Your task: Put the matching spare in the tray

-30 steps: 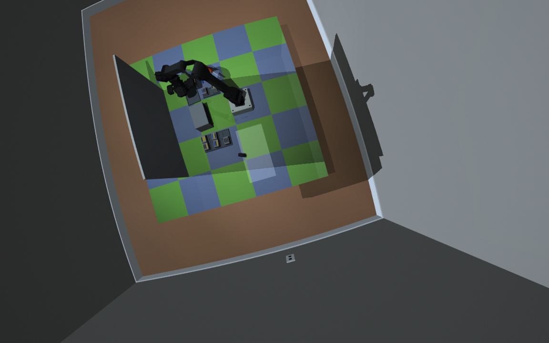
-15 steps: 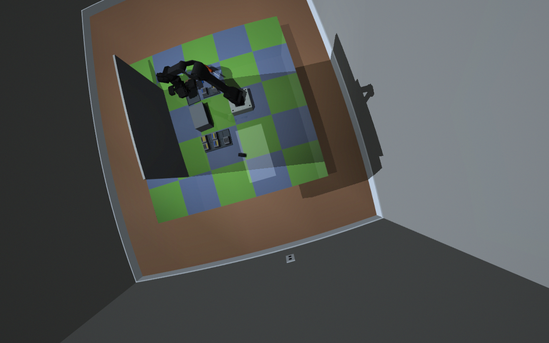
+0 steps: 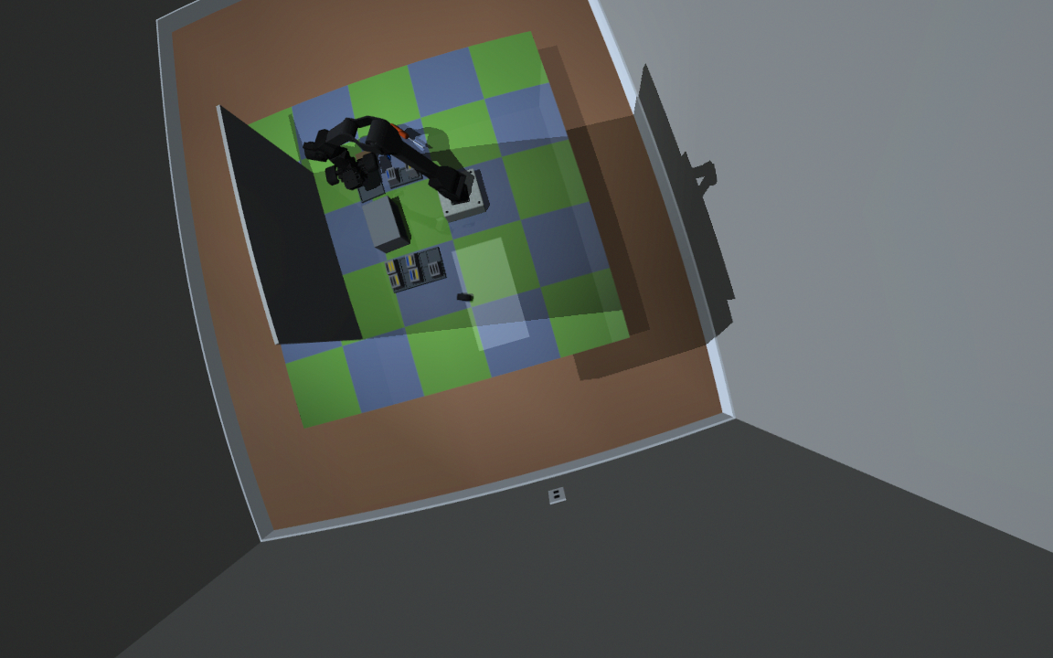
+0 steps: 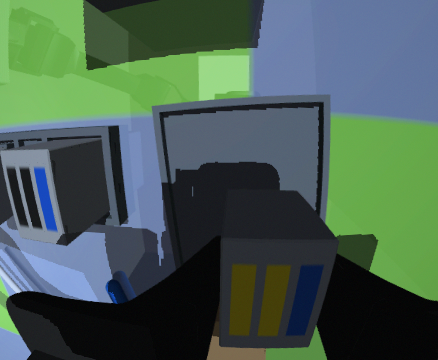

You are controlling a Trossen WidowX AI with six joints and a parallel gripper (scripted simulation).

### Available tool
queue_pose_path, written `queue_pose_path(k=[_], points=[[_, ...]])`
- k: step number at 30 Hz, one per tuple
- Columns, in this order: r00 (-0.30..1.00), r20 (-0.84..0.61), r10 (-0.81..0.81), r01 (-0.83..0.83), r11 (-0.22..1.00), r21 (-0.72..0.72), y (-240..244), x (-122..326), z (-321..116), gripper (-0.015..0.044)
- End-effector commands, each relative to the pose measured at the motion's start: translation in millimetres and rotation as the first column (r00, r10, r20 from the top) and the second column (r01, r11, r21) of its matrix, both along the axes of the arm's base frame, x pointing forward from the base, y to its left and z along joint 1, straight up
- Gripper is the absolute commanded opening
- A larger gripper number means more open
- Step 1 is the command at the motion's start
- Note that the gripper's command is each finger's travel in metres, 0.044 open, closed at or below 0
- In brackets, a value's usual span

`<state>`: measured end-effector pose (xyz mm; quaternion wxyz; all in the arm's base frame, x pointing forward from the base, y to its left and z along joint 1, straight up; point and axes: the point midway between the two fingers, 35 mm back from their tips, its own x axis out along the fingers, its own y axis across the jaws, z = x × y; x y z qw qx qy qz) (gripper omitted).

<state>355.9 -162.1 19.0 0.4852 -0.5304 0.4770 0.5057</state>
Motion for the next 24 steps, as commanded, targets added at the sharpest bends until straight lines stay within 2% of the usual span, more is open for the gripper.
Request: queue_pose_path(k=[1, 24], points=[[1.000, -0.007, 0.005, -0.005, 1.000, 0.002, 1, -3, -6, 0.0000], [1.000, -0.008, 0.005, -0.005, 1.000, 0.002, 3, -6, -23, 0.0000]])
